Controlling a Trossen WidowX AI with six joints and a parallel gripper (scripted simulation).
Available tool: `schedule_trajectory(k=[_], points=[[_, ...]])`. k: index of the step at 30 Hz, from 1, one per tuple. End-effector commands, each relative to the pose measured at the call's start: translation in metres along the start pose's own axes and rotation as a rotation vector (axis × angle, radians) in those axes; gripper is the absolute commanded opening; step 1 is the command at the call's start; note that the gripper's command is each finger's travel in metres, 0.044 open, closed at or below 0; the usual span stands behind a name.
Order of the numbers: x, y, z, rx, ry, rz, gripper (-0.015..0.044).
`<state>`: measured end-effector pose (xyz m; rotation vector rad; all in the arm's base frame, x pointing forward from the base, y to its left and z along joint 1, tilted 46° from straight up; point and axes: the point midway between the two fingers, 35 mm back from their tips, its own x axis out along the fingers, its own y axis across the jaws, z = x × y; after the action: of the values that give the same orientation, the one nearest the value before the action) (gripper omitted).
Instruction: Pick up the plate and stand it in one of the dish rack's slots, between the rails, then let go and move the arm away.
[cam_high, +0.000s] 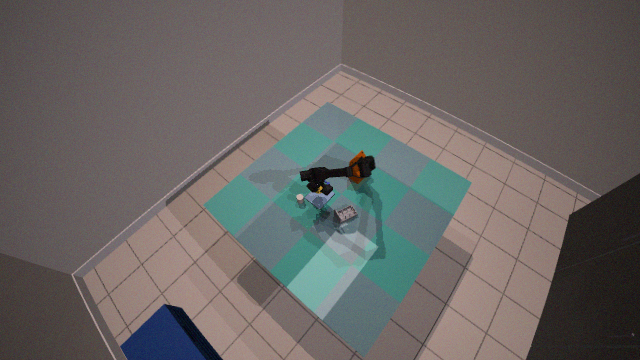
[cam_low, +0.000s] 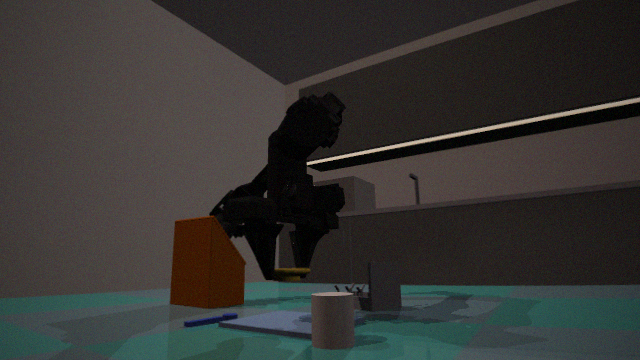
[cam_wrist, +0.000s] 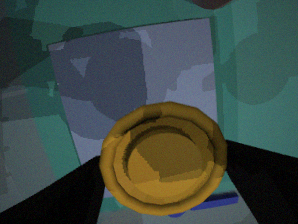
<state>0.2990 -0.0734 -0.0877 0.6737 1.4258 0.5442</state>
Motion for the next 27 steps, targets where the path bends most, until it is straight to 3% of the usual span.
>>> schedule_trajectory(k=[1, 19, 27], points=[[-0.03, -0.002, 0.004, -0.01, -0.008, -0.014, 0.0], [-0.115, -0.004, 0.003, -0.004, 0.001, 0.0, 0.0], [-0.122, 0.004, 0.003, 0.046, 0.001, -0.001, 0.0]])
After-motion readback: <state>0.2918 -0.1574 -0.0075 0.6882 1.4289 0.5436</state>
